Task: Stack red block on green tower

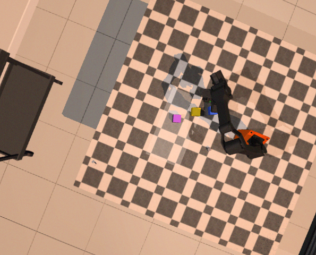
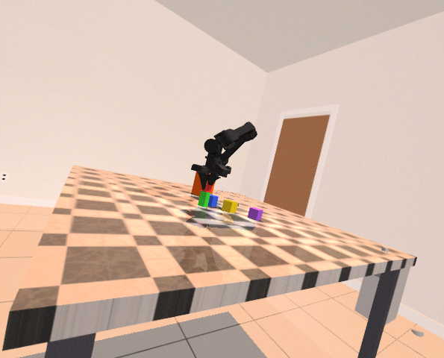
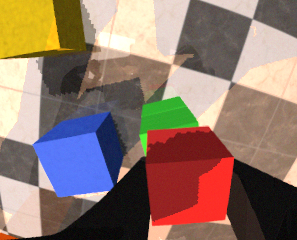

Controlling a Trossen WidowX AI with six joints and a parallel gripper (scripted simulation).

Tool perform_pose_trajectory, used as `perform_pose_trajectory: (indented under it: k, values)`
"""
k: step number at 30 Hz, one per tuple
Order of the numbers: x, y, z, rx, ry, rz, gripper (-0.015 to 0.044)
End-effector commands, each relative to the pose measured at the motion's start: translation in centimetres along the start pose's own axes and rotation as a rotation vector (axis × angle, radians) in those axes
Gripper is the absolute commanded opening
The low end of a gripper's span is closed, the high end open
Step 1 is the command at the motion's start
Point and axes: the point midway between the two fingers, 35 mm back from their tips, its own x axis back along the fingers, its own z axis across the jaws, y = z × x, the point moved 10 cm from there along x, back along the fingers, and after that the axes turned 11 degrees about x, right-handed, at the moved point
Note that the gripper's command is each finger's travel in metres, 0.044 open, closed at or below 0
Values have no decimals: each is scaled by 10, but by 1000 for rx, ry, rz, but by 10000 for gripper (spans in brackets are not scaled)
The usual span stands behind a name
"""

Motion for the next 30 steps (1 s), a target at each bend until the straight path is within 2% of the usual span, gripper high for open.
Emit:
perform_pose_trajectory:
  k: [1, 13, 30]
  values:
    - [-1, 0, 0, 1, 1, 1, 131]
    - [-1, 0, 0, 1, 1, 1, 440]
    - [-1, 0, 0, 1, 1, 1, 440]
